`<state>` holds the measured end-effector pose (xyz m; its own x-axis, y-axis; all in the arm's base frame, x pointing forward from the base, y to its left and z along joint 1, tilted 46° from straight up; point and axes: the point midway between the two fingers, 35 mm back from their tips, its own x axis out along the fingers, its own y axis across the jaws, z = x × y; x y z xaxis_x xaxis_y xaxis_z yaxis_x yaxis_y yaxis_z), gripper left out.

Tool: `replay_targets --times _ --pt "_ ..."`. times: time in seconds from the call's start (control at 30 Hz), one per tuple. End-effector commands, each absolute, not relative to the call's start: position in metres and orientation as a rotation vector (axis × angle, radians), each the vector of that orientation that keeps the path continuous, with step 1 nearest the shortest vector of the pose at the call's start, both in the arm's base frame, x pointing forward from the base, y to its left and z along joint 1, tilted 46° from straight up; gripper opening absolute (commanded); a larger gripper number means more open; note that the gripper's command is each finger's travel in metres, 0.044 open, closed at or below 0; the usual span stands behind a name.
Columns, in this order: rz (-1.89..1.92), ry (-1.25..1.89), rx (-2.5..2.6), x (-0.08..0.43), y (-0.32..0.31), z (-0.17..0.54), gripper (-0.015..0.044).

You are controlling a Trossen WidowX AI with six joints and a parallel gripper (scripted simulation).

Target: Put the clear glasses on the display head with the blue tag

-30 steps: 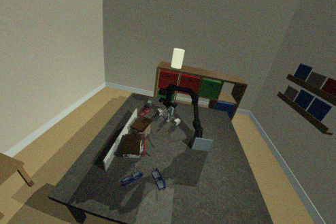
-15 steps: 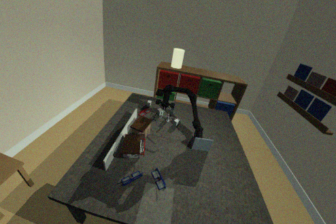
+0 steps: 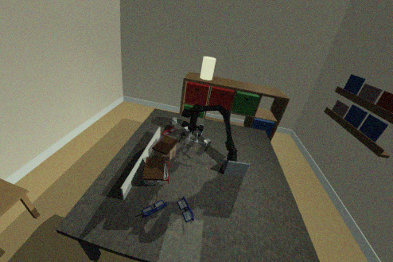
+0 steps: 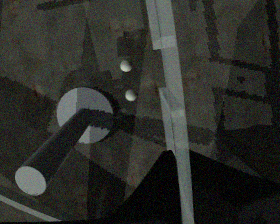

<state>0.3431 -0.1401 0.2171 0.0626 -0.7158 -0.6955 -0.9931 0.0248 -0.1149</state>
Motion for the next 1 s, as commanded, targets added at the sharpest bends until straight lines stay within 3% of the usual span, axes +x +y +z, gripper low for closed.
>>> replay_targets --times 0.0,0.97 --pt "0.601 1.698 -1.757 0.345 -0.138 0.216 0.0000" --pt "0.602 1.697 -1.756 0.360 -0.122 0.200 0.0000"
